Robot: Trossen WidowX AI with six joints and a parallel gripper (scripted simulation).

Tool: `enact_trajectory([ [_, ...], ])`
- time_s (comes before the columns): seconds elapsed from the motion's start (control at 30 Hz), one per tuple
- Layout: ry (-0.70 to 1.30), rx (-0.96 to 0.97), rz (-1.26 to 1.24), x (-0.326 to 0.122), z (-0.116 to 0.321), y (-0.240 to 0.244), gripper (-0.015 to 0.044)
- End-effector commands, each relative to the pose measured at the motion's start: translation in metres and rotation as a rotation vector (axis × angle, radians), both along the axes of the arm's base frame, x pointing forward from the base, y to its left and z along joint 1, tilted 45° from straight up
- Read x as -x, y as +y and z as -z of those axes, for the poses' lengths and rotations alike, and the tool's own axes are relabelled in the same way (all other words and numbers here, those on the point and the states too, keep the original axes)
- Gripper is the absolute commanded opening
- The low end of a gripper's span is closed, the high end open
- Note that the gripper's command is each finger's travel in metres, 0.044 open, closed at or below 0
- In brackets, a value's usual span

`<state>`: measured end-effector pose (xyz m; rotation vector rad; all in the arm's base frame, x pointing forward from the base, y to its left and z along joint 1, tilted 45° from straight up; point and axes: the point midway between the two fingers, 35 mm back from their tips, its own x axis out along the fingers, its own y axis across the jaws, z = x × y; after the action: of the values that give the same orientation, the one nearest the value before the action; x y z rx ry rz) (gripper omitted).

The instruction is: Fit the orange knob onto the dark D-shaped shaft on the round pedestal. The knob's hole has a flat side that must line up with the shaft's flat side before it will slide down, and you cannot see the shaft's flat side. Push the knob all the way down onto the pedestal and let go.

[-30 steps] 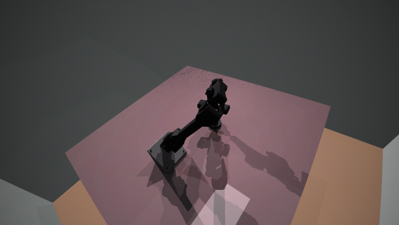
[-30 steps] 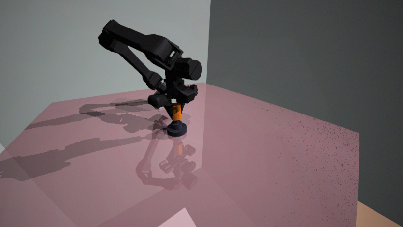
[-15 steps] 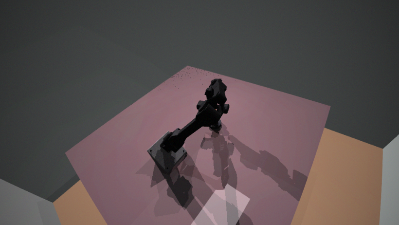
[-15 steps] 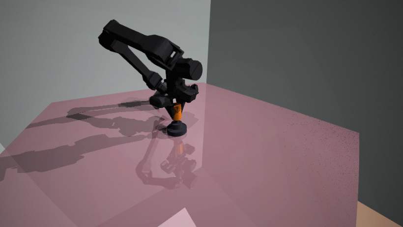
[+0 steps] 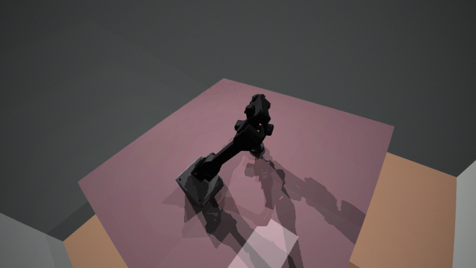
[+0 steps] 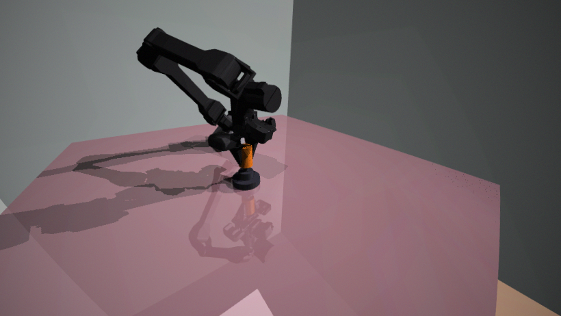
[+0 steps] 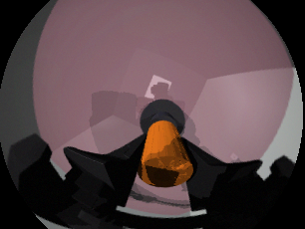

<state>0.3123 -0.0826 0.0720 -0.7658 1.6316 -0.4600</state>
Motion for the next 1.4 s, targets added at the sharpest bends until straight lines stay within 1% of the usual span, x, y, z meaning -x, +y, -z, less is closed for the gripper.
enact_trajectory([
  [0.0, 0.0, 0.003, -0.003, -0.0004, -0.0013, -0.0002, 0.0],
  [0.2, 0.006, 0.002, -0.009, -0.0012, -0.0053, 0.0013, 0.0],
  [0.43, 0.147, -0.011, -0.151, -0.0023, -0.0047, 0.0013, 0.0],
  [0.83, 0.147, -0.011, -0.151, -0.0006, -0.0007, -0.0013, 0.0],
  [1.27, 0.147, -0.011, -0.151, -0.0019, -0.0055, 0.0008, 0.0],
  [1.37, 0.184, -0.015, -0.189, -0.0021, -0.0056, 0.0009, 0.0],
])
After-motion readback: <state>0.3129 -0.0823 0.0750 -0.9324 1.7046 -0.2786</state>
